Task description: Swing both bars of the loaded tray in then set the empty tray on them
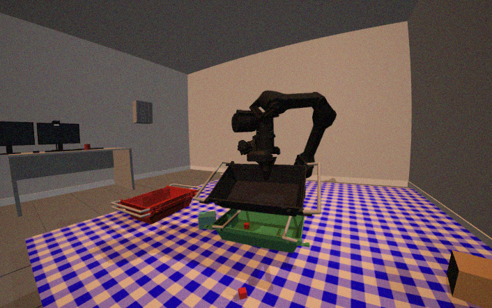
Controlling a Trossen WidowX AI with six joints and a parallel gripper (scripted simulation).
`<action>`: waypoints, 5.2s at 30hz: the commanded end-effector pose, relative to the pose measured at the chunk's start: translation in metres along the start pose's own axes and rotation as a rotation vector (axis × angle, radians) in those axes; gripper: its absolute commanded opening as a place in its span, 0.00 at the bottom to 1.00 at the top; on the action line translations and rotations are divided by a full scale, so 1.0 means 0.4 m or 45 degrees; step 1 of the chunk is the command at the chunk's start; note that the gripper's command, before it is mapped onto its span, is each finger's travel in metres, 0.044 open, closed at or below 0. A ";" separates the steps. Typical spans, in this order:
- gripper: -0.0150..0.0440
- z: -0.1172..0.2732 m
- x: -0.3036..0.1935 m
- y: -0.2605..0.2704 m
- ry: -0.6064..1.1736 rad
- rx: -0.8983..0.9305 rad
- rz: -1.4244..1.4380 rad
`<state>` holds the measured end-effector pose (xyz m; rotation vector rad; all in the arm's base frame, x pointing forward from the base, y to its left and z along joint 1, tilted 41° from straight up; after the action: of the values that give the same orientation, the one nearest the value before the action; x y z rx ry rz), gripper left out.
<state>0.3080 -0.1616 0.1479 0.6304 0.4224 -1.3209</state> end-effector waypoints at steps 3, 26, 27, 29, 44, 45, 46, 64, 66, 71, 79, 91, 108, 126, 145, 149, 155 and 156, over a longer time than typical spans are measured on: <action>0.25 0.018 0.002 0.000 -0.013 0.035 0.009; 0.25 0.001 0.005 0.003 -0.013 0.035 0.009; 0.25 -0.003 0.005 0.003 -0.013 0.035 0.009; 0.25 -0.012 0.006 0.004 -0.013 0.035 0.009; 0.25 -0.073 0.006 0.004 -0.013 0.036 0.009; 0.25 -0.076 0.006 0.004 -0.013 0.036 0.009; 0.25 -0.080 0.006 0.004 -0.013 0.036 0.009; 0.25 -0.118 0.004 -0.015 -0.011 0.036 0.009; 0.25 -0.123 0.003 -0.019 -0.011 0.036 0.009; 0.25 -0.135 0.002 -0.028 -0.011 0.036 0.009; 0.25 -0.146 0.001 -0.034 -0.010 0.036 0.009; 0.25 -0.162 0.001 -0.043 -0.010 0.036 0.009; 0.25 -0.173 0.000 -0.049 -0.010 0.036 0.009; 0.25 -0.193 0.000 -0.058 -0.010 0.036 0.009; 0.25 -0.212 -0.001 -0.064 -0.009 0.036 0.009; 0.25 -0.214 -0.001 -0.065 -0.009 0.036 0.009; 0.25 -0.214 -0.001 -0.065 -0.009 0.036 0.009; 0.25 -0.214 -0.001 -0.065 -0.009 0.036 0.009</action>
<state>0.2902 -0.1135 0.0806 0.6656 0.3775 -1.3228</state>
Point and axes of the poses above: the point midway between the two fingers, 35 mm back from their tips, its own z axis back along the fingers, its own y axis across the jaws, x = y × z, the point moved 8 cm from there along z, back along the fingers, and after that the axes turned 8 degrees about z, right-handed, at the moved point
